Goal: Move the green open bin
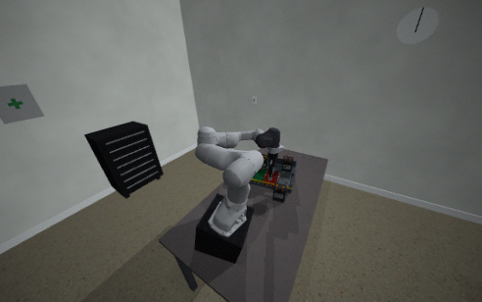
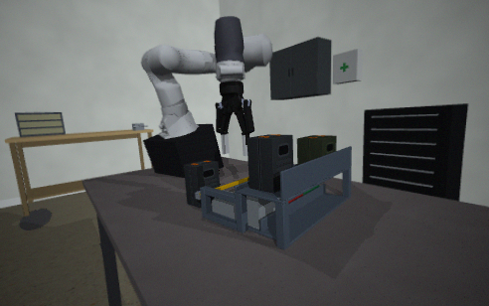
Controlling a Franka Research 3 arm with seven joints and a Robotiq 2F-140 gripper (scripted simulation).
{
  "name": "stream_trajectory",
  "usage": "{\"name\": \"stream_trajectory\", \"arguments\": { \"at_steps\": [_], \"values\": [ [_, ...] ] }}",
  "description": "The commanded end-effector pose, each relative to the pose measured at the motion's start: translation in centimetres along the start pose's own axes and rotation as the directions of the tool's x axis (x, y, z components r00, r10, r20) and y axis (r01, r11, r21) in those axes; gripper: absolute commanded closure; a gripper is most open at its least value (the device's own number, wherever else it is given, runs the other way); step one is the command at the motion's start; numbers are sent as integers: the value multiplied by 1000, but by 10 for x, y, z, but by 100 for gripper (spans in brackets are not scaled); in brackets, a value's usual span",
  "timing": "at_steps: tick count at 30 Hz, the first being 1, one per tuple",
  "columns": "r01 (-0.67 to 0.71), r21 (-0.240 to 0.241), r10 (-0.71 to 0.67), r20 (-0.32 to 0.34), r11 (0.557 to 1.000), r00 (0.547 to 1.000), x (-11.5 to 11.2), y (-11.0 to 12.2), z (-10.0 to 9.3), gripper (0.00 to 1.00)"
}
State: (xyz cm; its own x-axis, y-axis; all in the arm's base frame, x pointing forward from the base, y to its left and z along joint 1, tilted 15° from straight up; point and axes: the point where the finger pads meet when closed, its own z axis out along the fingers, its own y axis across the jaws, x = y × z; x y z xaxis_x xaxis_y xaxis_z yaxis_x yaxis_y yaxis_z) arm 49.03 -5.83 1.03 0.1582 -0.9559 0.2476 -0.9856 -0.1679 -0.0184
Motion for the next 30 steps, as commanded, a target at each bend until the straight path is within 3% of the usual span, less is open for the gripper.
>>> {"name": "stream_trajectory", "arguments": {
  "at_steps": [1,3,30],
  "values": [
    [-25,-2,25,-4,1000,1000,-20,-16,1,43],
    [-40,-4,40,-6,999,999,-35,-28,1,43],
    [-40,-4,40,-6,999,999,-27,-22,2,43]
  ]
}}
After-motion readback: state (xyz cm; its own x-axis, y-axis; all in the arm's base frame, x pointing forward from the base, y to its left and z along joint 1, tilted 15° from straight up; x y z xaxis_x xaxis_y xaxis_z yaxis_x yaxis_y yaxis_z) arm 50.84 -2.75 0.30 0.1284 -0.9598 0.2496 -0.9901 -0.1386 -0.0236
